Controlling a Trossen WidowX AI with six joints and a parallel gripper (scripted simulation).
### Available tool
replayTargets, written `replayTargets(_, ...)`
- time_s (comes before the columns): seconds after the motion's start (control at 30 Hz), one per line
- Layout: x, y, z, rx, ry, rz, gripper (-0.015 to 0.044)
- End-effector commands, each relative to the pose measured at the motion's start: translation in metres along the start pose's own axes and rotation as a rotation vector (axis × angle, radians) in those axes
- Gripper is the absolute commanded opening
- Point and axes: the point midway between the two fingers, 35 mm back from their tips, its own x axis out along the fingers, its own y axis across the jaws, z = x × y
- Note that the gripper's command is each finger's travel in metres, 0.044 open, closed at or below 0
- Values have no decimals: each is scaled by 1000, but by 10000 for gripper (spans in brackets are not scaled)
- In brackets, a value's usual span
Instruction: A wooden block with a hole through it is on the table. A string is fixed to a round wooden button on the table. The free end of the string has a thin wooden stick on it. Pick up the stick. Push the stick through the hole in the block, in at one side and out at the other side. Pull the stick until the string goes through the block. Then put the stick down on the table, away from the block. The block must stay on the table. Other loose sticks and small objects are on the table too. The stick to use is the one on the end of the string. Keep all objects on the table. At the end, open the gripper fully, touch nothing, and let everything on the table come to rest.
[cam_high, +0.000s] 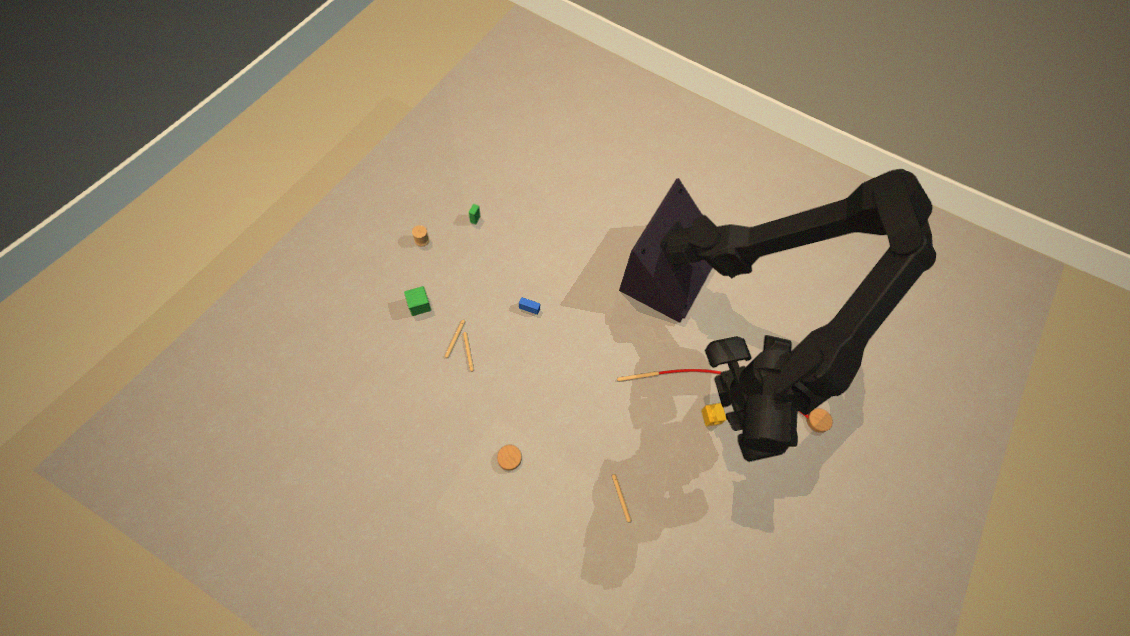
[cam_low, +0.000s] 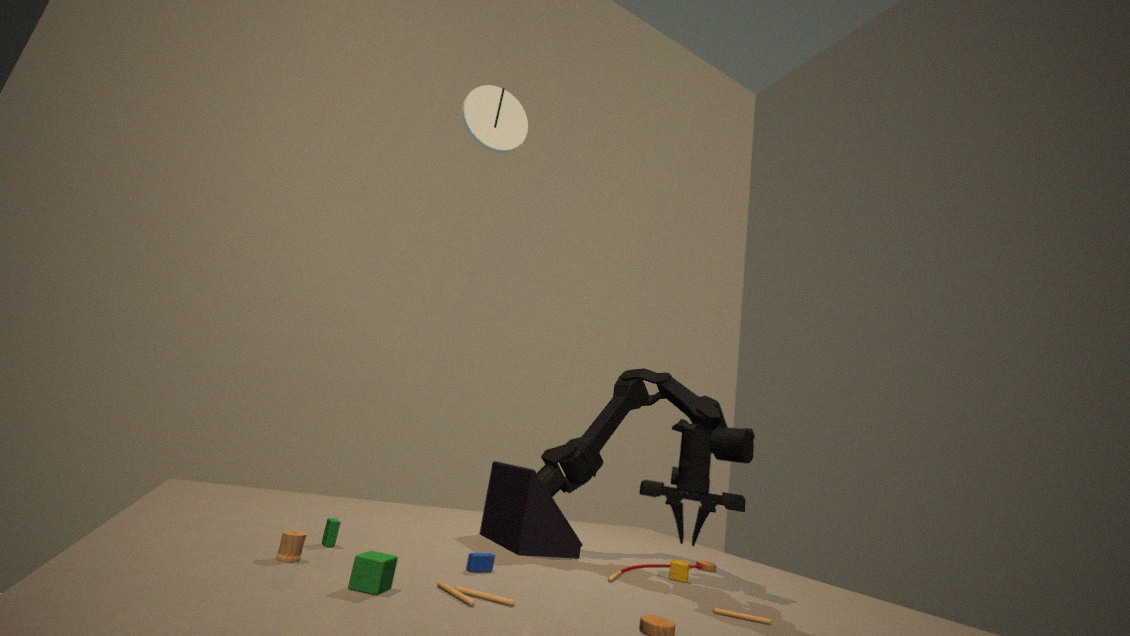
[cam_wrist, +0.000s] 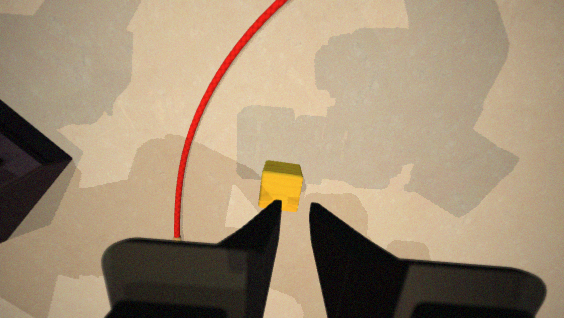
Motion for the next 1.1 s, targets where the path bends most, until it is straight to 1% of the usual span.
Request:
replayTargets(0.0,0,0,0,0,0,0,0)
replayTargets(0.47,0,0,0,0,0,0,0)
replayTargets(0.53,0,2,-3,81,2,2,53)
replayTargets(0.57,0,5,-7,183,4,3,79)
replayTargets(1.0,1,57,-59,1782,30,3,420)
replayTargets(1.03,1,61,-62,1874,30,2,440)
replayTargets(1.07,1,64,-64,1940,30,2,440)
